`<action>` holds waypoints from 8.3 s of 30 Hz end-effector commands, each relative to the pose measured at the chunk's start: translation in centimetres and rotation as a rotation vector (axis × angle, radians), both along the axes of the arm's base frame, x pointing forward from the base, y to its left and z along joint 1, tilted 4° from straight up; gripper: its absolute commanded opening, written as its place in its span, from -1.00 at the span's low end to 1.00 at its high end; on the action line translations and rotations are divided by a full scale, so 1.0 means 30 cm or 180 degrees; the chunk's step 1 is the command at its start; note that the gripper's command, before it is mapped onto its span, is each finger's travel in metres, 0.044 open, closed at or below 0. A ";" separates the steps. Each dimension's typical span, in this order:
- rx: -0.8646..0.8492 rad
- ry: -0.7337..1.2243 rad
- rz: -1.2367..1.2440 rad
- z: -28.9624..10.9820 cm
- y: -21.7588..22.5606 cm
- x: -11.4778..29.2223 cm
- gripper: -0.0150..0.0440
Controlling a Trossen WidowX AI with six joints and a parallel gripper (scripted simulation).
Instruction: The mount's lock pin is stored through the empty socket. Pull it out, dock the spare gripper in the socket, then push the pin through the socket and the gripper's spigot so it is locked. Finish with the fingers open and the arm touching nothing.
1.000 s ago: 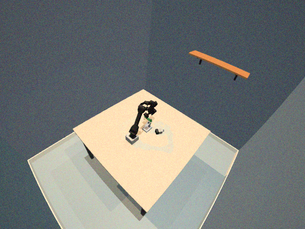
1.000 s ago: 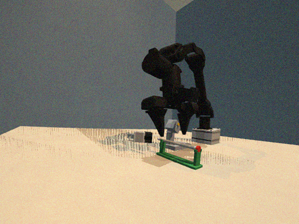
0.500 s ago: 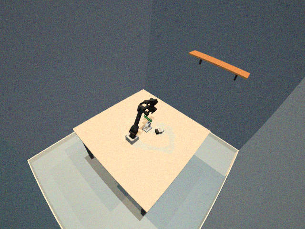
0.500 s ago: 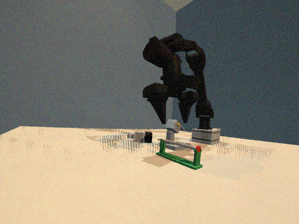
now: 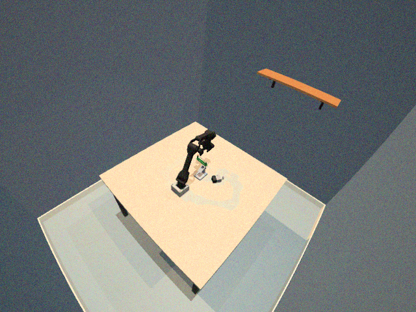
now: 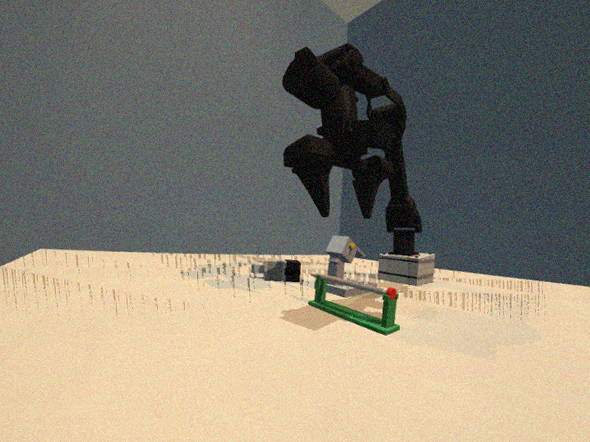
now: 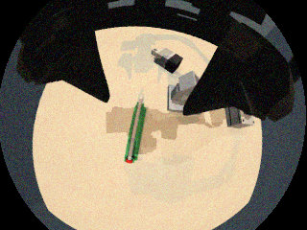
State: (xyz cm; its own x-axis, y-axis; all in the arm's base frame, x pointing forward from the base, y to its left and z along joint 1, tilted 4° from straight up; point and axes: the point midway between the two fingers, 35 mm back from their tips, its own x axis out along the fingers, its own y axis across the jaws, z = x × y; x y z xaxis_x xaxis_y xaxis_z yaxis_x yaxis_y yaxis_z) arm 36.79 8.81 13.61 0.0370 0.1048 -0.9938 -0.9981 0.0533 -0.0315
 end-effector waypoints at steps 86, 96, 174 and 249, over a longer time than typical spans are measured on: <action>0.1121 -0.1606 -0.6428 -0.466 -0.770 -0.159 1.00; 0.1121 -0.1606 -0.6428 -0.469 -0.770 -0.159 0.73; 0.1114 -0.0340 -0.6575 -0.193 -0.673 -0.310 -0.49; 0.2483 0.4472 -0.7093 -0.022 -0.334 -0.514 -0.49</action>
